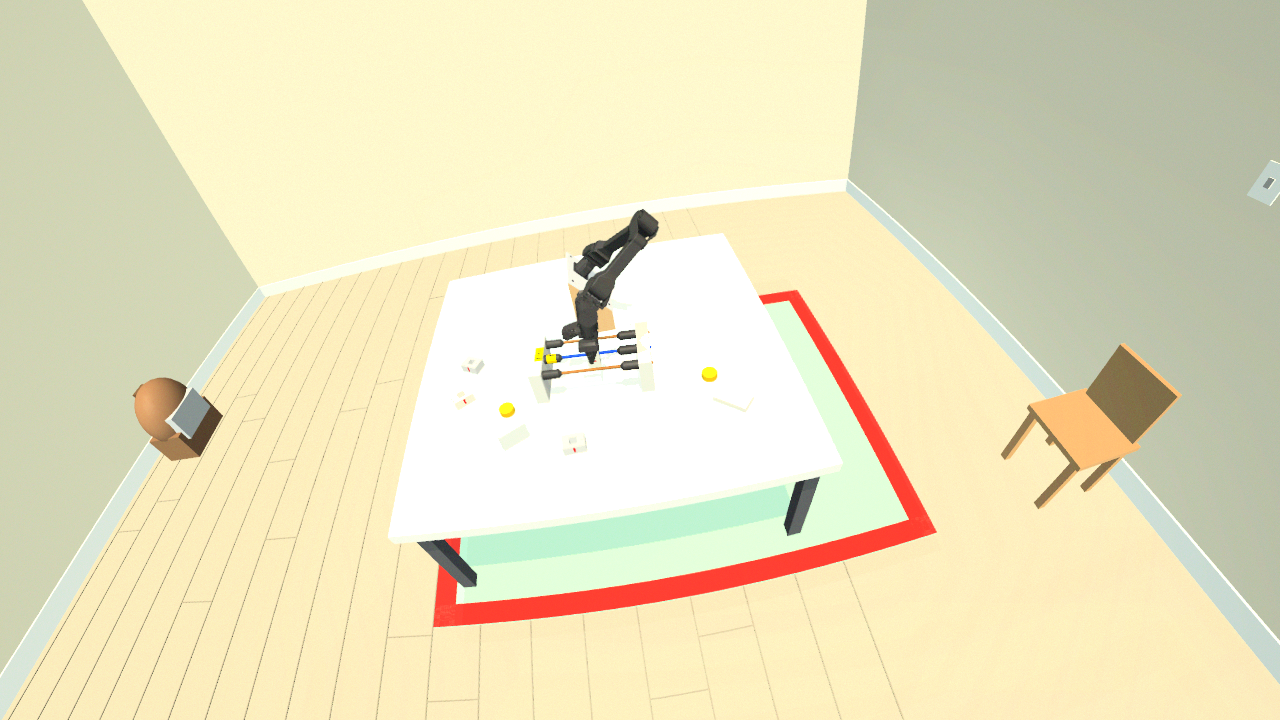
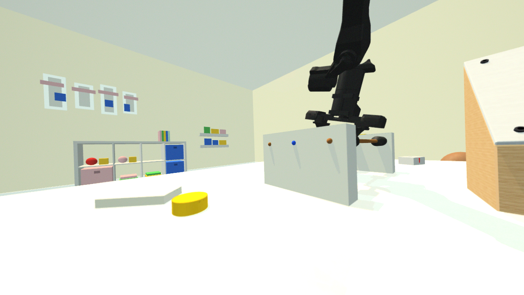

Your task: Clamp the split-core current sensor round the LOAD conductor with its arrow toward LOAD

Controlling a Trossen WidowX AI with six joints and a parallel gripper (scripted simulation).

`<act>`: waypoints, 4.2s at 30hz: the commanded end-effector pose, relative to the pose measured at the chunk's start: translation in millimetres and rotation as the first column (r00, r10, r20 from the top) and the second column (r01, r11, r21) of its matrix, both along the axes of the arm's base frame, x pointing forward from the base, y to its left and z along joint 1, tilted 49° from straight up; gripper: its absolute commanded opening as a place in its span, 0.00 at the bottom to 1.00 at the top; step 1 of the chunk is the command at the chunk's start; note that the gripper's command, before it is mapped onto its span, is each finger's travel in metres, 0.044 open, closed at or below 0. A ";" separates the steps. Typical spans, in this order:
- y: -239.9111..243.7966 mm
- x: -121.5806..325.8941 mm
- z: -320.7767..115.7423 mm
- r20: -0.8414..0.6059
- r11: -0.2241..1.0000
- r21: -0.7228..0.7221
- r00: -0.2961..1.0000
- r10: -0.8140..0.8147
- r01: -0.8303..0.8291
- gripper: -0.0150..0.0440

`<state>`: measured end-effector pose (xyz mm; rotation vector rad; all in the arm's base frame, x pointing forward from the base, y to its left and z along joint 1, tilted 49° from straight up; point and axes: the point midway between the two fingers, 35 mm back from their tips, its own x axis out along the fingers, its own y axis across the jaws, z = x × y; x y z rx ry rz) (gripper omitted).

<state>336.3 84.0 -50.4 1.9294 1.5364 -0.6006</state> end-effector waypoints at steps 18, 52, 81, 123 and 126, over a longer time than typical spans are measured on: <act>0.1 -0.3 0.0 -0.001 1.000 0.000 1.000 0.001 -0.001 0.70; -0.4 0.3 -0.7 -0.014 1.000 0.001 1.000 0.011 -0.011 0.31; 2.0 -1.7 -2.6 -0.027 1.000 0.000 0.999 0.018 -0.018 0.25; -0.2 0.5 0.2 -0.017 1.000 -0.001 1.000 0.019 -0.019 0.70; -0.3 0.8 0.2 -0.016 1.000 -0.001 1.000 0.018 -0.018 0.69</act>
